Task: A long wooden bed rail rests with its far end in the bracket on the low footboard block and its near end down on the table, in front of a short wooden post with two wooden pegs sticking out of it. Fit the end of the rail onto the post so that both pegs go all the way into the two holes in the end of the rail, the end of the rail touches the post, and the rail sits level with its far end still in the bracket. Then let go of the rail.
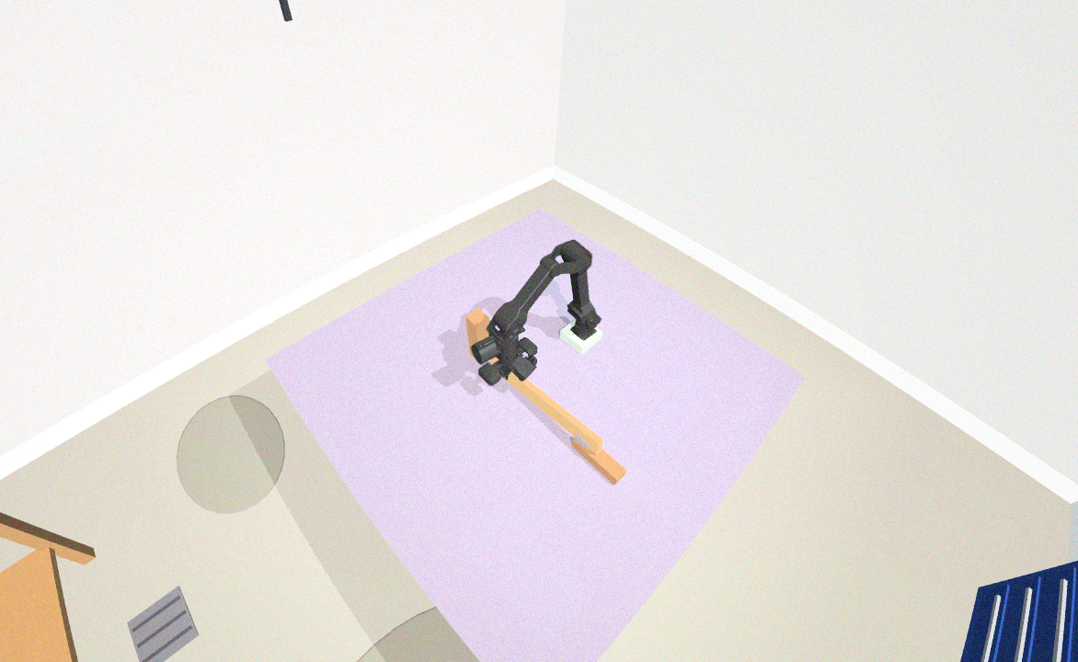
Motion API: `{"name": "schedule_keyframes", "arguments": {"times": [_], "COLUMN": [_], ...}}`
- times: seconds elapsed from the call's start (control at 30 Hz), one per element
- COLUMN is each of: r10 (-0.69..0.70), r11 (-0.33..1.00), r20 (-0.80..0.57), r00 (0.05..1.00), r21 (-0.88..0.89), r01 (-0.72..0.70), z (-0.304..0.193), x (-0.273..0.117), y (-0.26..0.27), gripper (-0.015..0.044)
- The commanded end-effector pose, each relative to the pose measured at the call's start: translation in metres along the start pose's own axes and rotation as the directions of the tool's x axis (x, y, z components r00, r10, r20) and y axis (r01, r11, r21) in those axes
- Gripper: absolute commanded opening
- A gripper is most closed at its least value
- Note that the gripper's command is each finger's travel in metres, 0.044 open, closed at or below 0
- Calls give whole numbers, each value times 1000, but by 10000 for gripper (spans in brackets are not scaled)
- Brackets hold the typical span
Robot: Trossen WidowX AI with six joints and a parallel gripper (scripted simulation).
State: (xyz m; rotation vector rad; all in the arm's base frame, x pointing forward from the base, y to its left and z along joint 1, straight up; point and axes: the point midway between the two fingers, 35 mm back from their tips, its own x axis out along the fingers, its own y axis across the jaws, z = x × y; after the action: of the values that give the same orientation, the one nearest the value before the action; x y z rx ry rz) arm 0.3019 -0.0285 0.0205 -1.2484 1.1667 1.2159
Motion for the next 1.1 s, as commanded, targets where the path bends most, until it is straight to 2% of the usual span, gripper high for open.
{"name": "schedule_keyframes", "arguments": {"times": [0.0,1.07], "r10": [1,1], "r11": [1000,1000], "r20": [-6,-6], "r00": [1000,1000], "r21": [2,2], "r01": [-1,-1], "z": [0,0], "x": [-2,-18], "y": [0,-2], "gripper": [0,0]}}
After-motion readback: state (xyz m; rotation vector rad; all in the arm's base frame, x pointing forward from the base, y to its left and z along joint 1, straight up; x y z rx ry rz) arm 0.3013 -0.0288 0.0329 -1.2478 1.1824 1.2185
